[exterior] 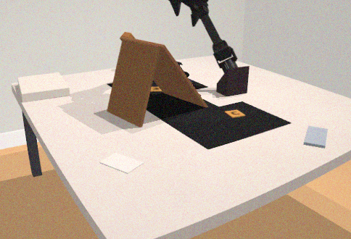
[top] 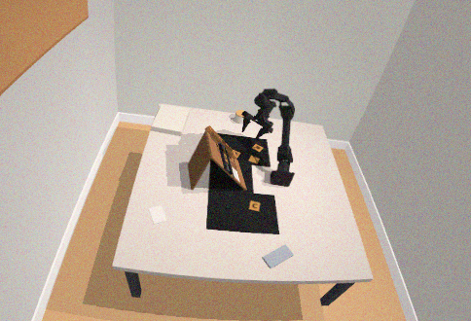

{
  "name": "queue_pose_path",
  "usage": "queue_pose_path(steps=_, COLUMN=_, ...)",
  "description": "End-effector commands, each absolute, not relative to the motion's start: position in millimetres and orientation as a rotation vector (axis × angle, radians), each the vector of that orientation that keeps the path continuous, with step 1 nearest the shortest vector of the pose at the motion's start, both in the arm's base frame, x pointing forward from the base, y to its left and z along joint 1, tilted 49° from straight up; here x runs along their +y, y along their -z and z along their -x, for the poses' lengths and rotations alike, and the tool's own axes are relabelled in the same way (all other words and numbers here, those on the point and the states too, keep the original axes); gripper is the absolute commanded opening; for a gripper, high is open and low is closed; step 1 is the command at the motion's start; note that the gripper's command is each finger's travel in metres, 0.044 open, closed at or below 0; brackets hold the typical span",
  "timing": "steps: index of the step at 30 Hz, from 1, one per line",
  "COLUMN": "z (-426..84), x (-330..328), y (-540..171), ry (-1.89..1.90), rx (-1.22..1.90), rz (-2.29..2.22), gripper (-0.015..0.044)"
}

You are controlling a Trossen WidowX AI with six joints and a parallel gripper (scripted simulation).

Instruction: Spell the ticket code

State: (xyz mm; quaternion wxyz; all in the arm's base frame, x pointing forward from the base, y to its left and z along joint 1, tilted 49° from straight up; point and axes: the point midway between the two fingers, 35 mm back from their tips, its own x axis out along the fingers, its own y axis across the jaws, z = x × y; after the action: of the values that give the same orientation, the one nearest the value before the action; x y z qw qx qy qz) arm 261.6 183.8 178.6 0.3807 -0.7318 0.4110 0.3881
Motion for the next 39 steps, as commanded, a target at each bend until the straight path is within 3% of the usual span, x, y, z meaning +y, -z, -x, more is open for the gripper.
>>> queue_pose_path(steps=1, z=-261, x=184, y=-180, ry=-0.998, rx=1.041, rz=1.867, gripper=0.044)
queue_pose_path(steps=5, z=-263, x=192, y=-157, ry=-0.854, rx=1.147, rz=1.686, gripper=0.034)
queue_pose_path(steps=18, z=-254, x=213, y=-48, ry=-0.066, rx=1.429, rz=0.857, gripper=0.034)
queue_pose_path(steps=39, z=-224, x=200, y=57, ry=0.796, rx=1.273, rz=0.095, gripper=0.034)
